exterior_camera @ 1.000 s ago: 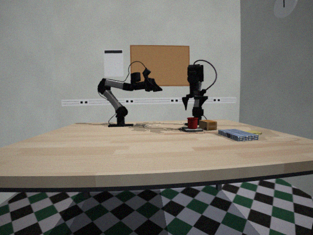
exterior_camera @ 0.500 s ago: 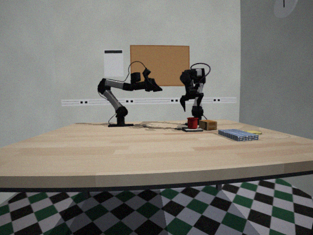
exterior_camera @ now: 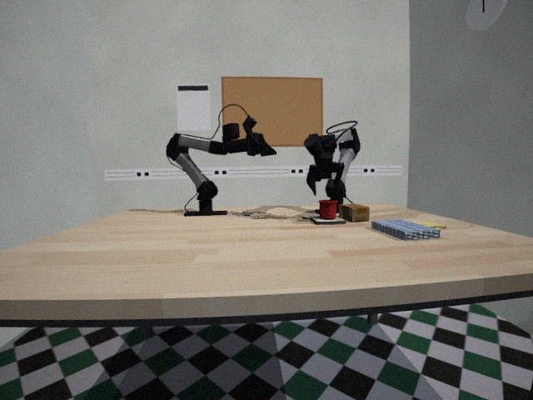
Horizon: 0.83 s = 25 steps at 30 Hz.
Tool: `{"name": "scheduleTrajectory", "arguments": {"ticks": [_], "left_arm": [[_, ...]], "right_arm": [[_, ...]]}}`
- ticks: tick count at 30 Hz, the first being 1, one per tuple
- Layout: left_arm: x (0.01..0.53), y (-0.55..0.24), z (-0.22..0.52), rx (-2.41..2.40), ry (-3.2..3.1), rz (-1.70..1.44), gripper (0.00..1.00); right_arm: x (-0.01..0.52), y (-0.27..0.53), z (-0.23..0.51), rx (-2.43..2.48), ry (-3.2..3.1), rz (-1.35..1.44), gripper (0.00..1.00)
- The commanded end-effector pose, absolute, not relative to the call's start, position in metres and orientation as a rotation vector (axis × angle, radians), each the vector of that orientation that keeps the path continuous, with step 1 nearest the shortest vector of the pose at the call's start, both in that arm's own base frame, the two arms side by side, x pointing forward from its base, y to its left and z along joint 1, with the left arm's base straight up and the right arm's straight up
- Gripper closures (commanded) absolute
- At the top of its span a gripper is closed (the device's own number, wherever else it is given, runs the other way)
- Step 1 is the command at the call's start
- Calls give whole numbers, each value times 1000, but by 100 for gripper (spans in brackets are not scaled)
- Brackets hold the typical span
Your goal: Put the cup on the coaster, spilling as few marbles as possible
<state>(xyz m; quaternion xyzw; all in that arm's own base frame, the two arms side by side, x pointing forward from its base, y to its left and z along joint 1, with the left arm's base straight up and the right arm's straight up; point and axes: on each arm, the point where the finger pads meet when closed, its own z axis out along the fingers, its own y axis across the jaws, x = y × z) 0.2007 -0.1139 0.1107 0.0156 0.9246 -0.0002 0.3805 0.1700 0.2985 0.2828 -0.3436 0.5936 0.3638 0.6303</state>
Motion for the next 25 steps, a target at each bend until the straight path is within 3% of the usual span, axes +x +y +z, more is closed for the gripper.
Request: {"name": "scheduleTrajectory", "arguments": {"ticks": [1,25], "left_arm": [[208,-115,113,-15,2248,-26,0],[201,-113,104,22,2264,-16,0]], "right_arm": [[169,298,289,-777,1344,840,0],[169,298,289,-777,1344,840,0]]}}
